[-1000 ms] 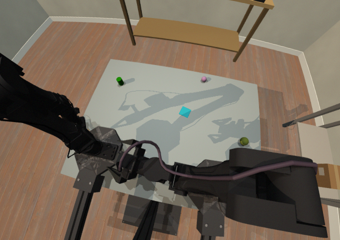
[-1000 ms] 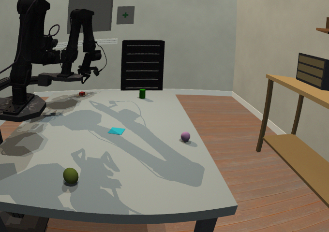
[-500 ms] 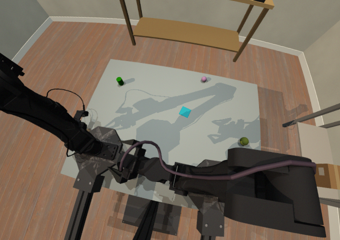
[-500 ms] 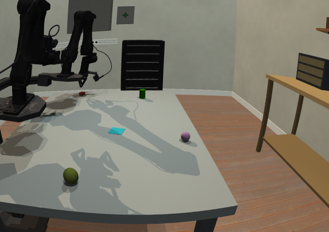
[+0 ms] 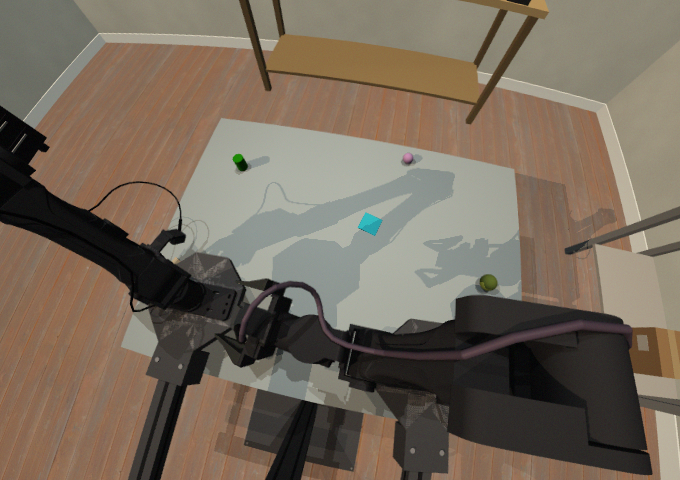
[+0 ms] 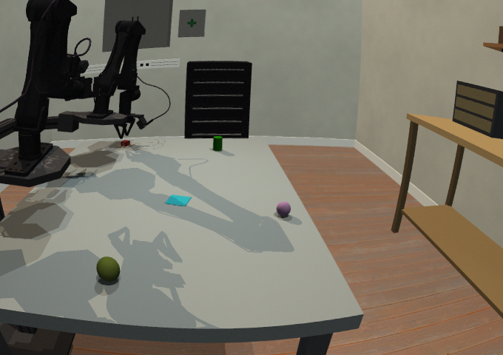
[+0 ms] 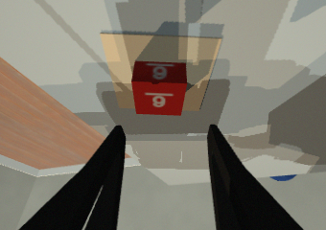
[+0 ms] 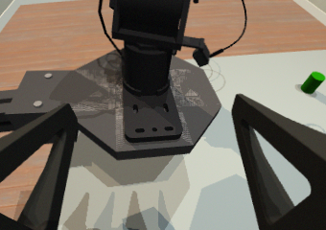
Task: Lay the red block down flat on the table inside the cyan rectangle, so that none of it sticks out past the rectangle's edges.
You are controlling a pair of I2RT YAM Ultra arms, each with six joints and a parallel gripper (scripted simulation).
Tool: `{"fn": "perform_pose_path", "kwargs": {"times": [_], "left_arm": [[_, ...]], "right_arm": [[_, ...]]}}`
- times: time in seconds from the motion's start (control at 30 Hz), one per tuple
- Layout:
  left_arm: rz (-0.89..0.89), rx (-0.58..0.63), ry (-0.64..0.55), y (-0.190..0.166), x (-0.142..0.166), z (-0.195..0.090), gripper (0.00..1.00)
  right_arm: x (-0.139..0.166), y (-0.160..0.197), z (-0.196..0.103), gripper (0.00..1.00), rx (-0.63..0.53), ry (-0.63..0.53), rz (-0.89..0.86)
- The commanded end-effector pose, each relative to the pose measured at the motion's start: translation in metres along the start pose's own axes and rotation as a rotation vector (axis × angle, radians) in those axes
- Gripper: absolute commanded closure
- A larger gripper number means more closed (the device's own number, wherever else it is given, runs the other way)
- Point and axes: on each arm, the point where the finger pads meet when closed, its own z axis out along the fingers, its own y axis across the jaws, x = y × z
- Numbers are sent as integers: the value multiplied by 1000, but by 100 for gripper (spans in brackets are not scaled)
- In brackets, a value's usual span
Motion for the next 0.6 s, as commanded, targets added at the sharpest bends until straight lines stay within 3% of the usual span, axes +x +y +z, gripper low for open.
{"fn": "perform_pose_path", "kwargs": {"times": [0.0, 0.57], "left_arm": [[100, -34, -69, 15, -6, 2, 45], [95, -21, -62, 15, -7, 11, 45]], "right_arm": [[-9, -3, 0, 0, 7, -34, 2], [-9, -3, 0, 0, 7, -34, 2]]}}
